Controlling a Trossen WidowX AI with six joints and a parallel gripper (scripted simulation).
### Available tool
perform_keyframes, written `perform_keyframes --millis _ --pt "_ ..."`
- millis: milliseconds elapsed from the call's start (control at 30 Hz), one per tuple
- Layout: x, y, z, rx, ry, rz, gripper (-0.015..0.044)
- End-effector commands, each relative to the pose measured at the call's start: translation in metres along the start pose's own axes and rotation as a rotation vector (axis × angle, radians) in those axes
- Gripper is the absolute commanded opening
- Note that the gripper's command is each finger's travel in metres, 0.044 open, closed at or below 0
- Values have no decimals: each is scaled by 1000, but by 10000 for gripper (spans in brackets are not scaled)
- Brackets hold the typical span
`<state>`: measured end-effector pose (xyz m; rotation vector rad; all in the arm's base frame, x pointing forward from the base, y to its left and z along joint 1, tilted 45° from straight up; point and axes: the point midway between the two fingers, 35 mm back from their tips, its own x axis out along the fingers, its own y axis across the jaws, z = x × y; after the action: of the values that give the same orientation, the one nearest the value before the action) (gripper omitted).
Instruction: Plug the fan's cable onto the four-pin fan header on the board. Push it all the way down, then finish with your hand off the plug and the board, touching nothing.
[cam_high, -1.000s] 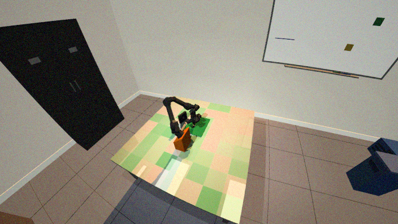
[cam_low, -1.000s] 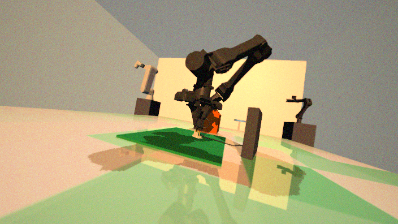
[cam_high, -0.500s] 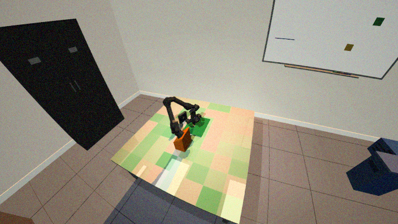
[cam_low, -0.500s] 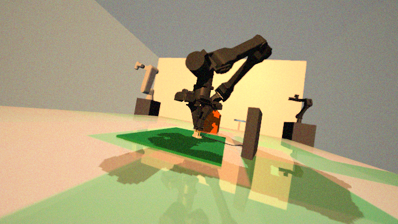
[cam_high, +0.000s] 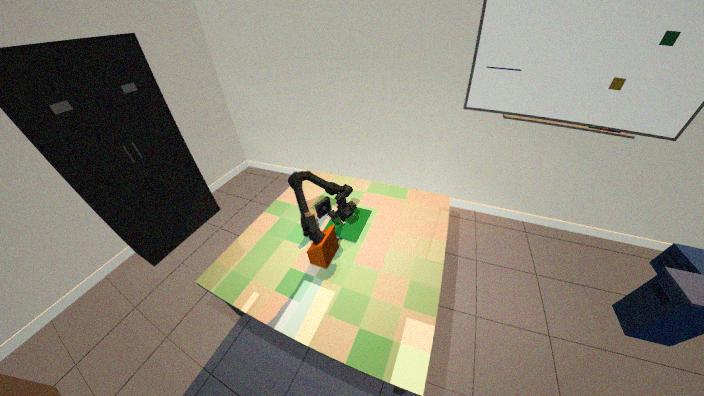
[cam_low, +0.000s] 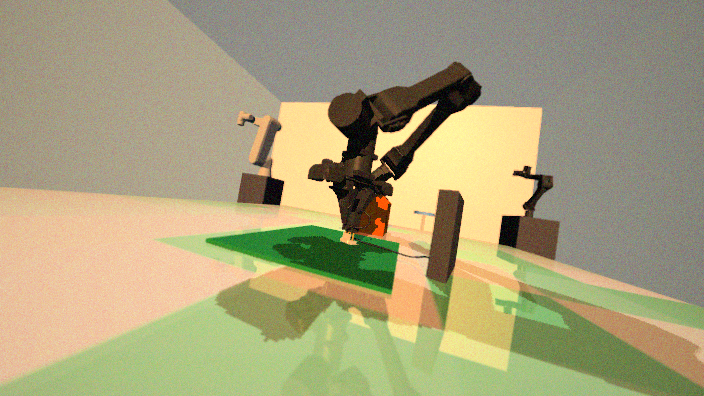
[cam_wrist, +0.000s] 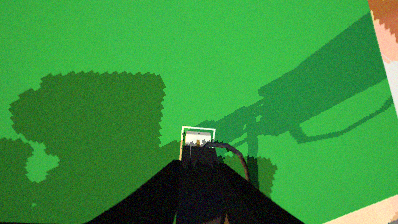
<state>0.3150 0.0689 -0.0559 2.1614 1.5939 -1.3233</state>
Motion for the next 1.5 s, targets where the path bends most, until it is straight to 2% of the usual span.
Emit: perform_keyframes --millis 0,1233,1467 --pt "1 -1 0 4 4 -3 0" --pt "20 -1 -1 4 5 -4 0" --pt "17 -1 -1 1 5 -1 184"
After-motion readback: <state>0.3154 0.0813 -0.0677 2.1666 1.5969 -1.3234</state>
